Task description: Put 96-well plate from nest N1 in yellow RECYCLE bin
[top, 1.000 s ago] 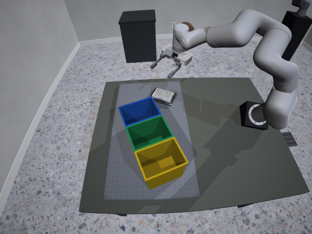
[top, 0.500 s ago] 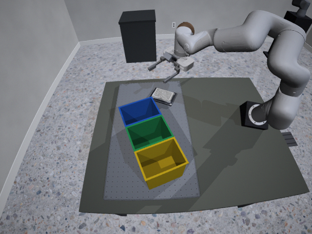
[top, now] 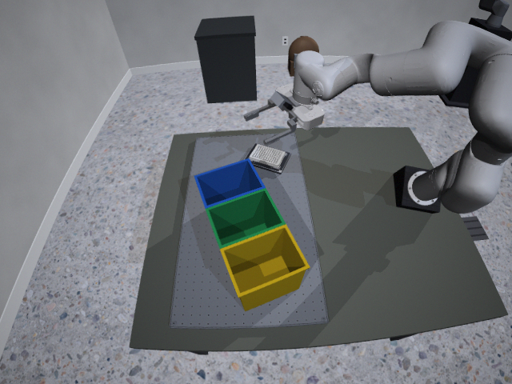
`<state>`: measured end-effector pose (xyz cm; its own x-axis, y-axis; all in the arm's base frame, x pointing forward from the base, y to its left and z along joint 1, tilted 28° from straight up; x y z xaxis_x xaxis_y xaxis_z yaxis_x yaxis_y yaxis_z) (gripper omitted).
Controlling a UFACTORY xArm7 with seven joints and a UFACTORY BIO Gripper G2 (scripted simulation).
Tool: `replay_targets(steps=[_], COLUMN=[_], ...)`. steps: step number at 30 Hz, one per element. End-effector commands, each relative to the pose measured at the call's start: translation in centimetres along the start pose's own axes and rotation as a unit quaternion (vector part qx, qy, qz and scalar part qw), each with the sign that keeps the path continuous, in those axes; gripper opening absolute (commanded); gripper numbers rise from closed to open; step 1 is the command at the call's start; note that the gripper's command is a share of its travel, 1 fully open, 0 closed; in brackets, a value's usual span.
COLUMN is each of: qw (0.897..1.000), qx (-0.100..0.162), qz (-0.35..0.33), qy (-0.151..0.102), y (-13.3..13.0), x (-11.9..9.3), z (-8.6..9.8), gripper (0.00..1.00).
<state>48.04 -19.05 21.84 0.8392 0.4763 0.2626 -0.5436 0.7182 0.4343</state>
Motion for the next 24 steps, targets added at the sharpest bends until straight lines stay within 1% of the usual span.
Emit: replay_targets(steps=[1, 3, 5, 6, 8, 10, 12, 14, 16, 20, 22, 23, 24], qw=[0.999, 0.999, 0.997, 0.997, 0.993, 0.993, 0.989, 0.989, 0.984, 0.984, 0.977, 0.977, 0.974], qx=[0.000, 0.000, 0.006, 0.006, 0.014, 0.014, 0.023, 0.023, 0.033, 0.034, 0.046, 0.046, 0.053], qz=[-0.047, -0.047, -0.078, -0.078, -0.108, -0.108, -0.138, -0.138, -0.168, -0.168, -0.197, -0.197, -0.211], qy=[-0.014, -0.014, -0.025, -0.025, -0.035, -0.035, -0.046, -0.046, -0.055, -0.055, -0.064, -0.064, -0.068], y=[2.6, 2.6, 4.2, 4.5, 6.1, 6.3, 7.8, 8.1, 9.5, 9.8, 11.2, 11.5, 12.2], x=[0.6, 0.6, 0.7, 0.7, 0.8, 0.8, 0.7, 0.7, 0.6, 0.5, 0.3, 0.2, 0.1], z=[0.2, 0.2, -0.1, -0.1, -0.4, -0.4, -0.8, -0.9, -1.3, -1.4, -1.9, -2.1, -2.4], gripper=[0.37, 0.37, 0.37, 0.37, 0.37, 0.37, 0.37, 0.37, 0.37, 0.37, 0.37, 0.37, 0.37])
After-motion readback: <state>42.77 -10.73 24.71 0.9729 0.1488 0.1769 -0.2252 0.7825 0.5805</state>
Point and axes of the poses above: the point midway between the two finger pads, its own x axis out along the fingers, its own y axis across the jaws, z = x × y, the point moved 10 cm from there along -x, back along the fingers, and after that the axes turned 12 degrees about x, right-handed, at the moved point
